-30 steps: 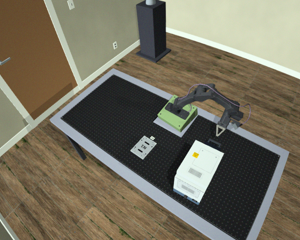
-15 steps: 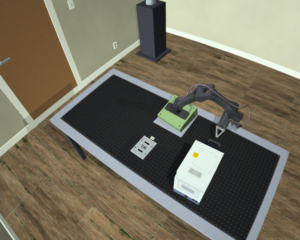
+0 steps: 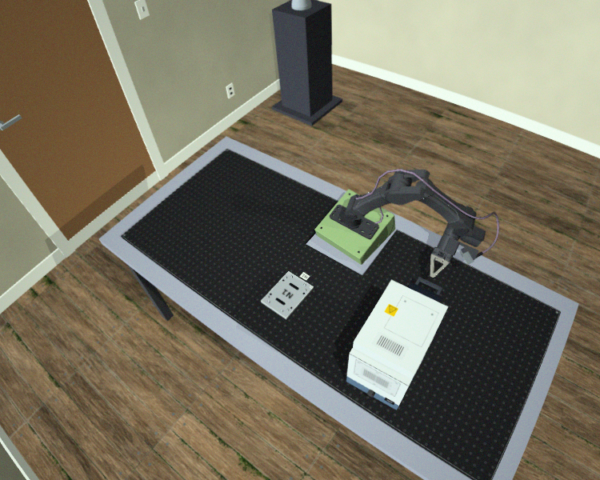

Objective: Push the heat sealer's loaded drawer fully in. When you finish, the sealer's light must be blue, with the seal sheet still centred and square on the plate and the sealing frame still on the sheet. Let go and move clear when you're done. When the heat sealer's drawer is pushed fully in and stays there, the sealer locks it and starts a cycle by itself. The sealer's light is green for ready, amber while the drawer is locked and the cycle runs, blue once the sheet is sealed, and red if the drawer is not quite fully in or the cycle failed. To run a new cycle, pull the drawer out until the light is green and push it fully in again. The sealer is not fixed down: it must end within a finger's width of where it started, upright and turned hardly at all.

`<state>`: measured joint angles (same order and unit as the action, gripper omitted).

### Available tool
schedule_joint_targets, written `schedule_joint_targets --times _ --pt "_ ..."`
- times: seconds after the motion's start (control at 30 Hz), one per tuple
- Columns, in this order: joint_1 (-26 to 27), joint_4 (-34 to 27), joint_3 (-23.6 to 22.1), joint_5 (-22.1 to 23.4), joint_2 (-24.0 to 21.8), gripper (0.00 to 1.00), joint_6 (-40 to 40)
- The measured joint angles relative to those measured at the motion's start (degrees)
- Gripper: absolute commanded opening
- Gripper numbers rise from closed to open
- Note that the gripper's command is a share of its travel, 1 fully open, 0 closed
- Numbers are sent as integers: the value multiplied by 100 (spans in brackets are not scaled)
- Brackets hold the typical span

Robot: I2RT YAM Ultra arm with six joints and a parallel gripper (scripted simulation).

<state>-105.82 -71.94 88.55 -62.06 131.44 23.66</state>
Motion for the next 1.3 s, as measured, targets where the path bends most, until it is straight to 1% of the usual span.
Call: schedule_joint_targets --times 1.3 --pt "310 831 -382 -109 -109 30 -621"
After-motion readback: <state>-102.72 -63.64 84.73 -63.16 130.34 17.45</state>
